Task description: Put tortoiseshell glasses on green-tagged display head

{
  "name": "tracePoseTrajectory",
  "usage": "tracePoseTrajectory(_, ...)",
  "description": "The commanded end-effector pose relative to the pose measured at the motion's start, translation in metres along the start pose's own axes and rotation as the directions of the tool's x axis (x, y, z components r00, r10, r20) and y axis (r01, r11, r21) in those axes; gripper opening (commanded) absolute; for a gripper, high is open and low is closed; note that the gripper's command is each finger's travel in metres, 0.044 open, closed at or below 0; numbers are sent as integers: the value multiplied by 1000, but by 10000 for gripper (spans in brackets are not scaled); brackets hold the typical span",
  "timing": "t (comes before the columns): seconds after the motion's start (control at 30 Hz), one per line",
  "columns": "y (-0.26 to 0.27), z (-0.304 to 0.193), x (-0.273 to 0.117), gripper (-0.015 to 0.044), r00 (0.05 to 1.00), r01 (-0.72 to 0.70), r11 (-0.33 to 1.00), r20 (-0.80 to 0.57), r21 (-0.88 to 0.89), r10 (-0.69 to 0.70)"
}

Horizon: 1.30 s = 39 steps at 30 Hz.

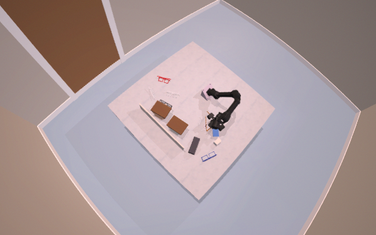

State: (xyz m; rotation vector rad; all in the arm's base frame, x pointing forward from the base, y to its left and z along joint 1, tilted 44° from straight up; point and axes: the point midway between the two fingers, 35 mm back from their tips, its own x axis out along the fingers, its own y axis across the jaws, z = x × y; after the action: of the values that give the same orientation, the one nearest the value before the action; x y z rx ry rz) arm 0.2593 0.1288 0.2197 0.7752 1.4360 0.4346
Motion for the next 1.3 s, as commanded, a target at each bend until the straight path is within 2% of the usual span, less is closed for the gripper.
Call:
tracePoseTrajectory(0.0, 5, -4, -2, 0, 1000, -3, 1000, 9, -5, 3)
tracePoseTrajectory(1.27, 18, -30, -2, 0, 1000, -4, 1000, 8, -5, 4)
